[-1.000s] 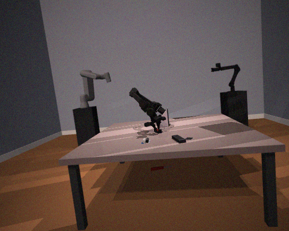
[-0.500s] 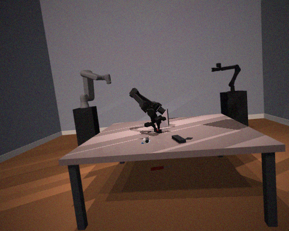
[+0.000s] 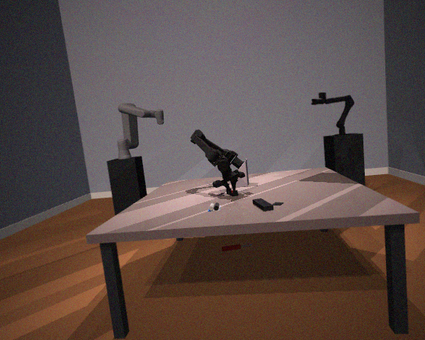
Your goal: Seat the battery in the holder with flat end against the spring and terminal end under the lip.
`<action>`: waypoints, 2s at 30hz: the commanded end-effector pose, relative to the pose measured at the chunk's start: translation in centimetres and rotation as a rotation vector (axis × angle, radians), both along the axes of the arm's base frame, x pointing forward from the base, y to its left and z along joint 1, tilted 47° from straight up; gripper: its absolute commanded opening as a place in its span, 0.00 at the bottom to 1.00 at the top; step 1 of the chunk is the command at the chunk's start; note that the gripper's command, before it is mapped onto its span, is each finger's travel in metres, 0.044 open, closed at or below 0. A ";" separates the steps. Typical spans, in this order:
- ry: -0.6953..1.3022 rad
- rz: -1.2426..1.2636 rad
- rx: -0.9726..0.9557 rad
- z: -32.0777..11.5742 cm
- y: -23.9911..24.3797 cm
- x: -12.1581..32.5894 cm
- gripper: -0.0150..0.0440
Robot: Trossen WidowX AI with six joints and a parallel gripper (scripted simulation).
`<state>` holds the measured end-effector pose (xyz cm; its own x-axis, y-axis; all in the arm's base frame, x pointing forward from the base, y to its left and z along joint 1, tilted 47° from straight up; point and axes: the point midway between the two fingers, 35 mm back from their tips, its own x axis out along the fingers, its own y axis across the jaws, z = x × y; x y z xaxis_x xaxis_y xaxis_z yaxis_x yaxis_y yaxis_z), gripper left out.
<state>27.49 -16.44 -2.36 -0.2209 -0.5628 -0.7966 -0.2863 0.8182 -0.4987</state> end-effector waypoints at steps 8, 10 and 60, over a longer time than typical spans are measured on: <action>-0.004 -0.004 -0.001 0.0 -0.1 0.1 0.36; -0.003 -0.005 -0.001 0.0 -0.1 0.1 0.36; -0.002 -0.001 0.004 5.7 6.2 1.8 1.00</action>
